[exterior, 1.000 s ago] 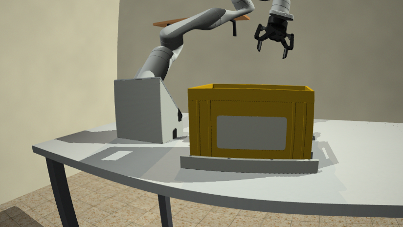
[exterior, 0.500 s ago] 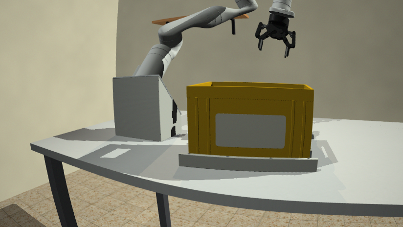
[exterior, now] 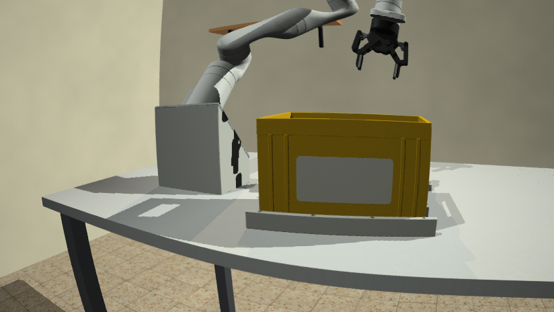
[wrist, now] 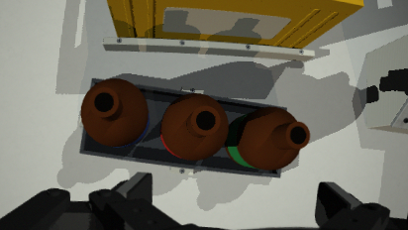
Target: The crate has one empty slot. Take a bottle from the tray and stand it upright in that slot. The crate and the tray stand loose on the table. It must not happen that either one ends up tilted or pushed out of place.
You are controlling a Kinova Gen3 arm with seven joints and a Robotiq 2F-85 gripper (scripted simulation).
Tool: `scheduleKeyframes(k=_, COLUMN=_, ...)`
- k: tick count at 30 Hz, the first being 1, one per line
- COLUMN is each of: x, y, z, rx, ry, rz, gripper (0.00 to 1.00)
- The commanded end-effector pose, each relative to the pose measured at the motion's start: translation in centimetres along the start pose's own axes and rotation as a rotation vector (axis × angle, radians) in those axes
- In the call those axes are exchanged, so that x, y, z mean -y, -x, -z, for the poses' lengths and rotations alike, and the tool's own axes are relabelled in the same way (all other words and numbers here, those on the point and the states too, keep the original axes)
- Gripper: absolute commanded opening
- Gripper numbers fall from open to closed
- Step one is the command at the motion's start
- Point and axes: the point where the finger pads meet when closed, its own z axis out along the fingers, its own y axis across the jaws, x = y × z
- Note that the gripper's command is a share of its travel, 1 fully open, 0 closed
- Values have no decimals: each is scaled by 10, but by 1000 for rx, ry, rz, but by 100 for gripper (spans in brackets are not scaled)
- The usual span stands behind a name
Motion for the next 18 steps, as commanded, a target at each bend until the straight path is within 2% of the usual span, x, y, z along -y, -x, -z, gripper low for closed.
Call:
scheduleKeyframes(k=1, x=0, y=-4, z=0, rx=10, ry=1, rz=-26, gripper=100)
scheduleKeyframes(k=5, x=0, y=-4, z=0, rx=10, ry=1, rz=-26, gripper=100)
scheduleKeyframes(k=9, x=15, y=-65, z=-12, rx=71, ry=-28, rz=-195, gripper=100)
scheduleKeyframes(k=11, x=15, y=-65, z=-12, rx=71, ry=-28, rz=-195, gripper=100)
scheduleKeyframes(k=18, x=18, y=-166, z=-38, rx=156, ry=-79, rz=-440, gripper=100)
